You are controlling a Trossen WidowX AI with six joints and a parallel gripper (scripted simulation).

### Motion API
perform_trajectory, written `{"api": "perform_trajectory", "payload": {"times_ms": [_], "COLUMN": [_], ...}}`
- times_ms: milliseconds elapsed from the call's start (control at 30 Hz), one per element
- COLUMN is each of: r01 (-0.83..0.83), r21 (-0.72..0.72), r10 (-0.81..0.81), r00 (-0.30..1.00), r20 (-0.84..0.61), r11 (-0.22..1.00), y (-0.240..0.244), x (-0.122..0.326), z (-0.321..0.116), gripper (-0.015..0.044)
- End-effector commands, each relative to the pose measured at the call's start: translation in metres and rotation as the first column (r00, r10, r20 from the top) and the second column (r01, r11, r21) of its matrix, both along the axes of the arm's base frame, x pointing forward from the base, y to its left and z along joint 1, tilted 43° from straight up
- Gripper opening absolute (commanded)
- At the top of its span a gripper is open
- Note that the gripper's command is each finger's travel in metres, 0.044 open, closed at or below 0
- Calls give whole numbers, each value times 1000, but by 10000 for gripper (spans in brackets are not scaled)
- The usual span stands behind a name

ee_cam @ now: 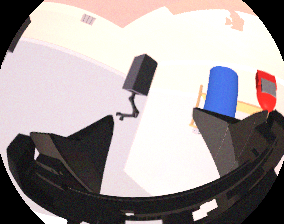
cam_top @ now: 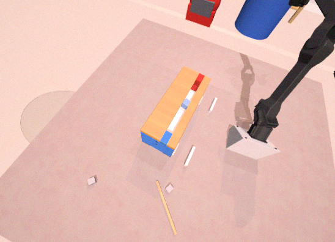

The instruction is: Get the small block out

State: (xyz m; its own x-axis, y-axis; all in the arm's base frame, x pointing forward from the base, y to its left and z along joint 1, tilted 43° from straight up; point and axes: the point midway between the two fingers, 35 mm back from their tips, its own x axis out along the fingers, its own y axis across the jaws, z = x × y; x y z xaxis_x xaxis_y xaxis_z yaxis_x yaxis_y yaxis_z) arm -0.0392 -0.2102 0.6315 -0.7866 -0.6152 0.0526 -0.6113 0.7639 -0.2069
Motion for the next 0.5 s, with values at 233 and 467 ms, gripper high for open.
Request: {"api": "perform_trajectory", "payload": {"times_ms": [233,467], "r01": [-171,-307], "r21": [187,439], "r10": [207,483], "r00": [960,791], "r20": [-190,-376], "r11": [967,845], "y": [-33,-63], "x": [54,134], "z": [-16,-55], "gripper": [400,400]}}
